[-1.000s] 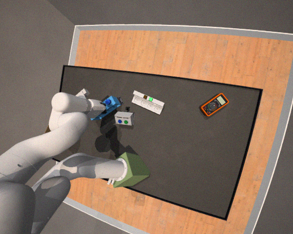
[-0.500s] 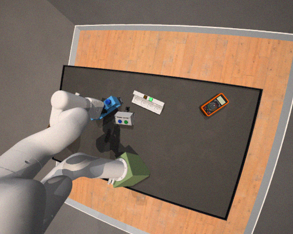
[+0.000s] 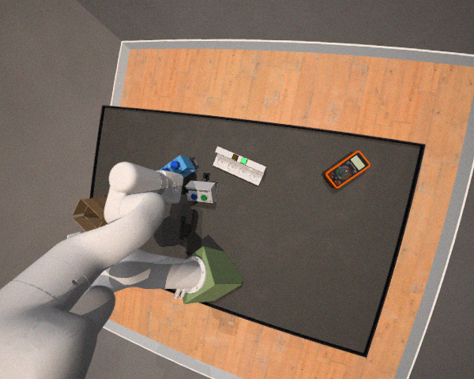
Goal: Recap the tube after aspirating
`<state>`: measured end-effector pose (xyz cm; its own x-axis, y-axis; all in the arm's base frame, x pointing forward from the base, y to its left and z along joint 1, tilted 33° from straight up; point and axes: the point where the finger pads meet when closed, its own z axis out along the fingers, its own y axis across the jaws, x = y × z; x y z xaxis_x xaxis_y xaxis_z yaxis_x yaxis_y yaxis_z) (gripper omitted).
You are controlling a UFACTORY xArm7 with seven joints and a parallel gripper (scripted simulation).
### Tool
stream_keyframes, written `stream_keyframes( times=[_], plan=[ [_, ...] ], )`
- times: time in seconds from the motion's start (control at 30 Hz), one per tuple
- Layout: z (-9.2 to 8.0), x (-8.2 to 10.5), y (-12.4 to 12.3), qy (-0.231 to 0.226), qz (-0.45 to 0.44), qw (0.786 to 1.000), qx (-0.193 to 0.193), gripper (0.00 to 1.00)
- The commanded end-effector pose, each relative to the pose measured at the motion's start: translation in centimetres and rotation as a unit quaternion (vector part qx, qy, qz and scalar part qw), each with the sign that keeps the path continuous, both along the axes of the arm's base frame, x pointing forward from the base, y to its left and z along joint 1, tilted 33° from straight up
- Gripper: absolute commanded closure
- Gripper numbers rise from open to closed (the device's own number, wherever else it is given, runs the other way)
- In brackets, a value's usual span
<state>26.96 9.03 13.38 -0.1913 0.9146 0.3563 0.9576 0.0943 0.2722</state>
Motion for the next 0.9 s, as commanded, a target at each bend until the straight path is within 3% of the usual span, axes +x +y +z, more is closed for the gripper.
stream_keyframes(
  times=[0.0,0.23,0.87],
  plan=[
    [-2.7,0.1,-2.0,-0.006,0.005,1.0,0.004,1.0],
    [-5.4,-0.4,-3.8,-0.006,0.005,1.0,0.004,1.0],
    [-5.9,-0.2,-3.6,-0.006,0.005,1.0,0.004,1.0]
  ],
)
